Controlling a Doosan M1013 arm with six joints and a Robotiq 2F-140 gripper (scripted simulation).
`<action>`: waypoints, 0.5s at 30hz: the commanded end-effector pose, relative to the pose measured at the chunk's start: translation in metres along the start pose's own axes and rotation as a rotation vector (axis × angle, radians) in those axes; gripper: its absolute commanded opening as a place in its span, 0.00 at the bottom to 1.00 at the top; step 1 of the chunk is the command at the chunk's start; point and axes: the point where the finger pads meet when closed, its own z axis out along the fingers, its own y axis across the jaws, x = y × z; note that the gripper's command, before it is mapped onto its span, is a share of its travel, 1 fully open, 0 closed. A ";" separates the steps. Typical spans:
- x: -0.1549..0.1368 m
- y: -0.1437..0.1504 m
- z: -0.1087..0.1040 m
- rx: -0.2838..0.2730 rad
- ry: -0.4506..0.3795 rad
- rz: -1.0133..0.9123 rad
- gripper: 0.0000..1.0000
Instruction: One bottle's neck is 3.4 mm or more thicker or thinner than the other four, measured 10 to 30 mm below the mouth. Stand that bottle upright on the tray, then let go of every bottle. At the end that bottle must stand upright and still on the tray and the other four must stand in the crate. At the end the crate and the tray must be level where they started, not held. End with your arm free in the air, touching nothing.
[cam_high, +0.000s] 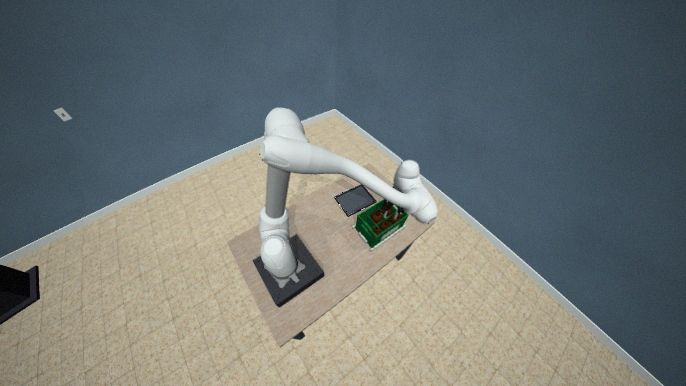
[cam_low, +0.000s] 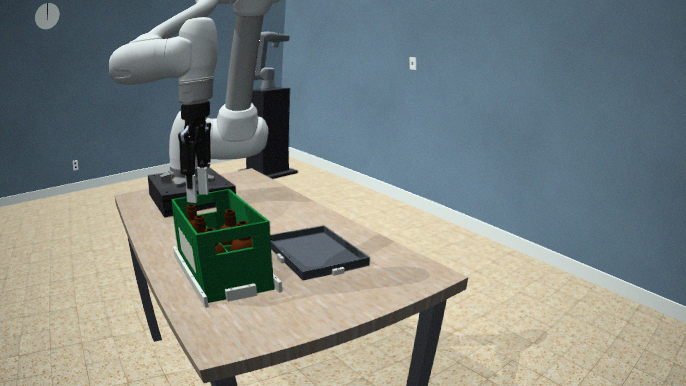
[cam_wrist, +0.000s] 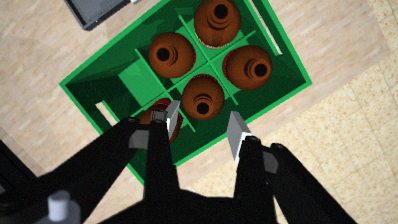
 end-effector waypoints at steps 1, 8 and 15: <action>-0.002 -0.001 0.009 0.002 -0.005 0.005 0.38; -0.002 -0.001 0.016 0.002 -0.005 0.005 0.38; -0.002 -0.001 0.023 0.002 -0.005 0.005 0.38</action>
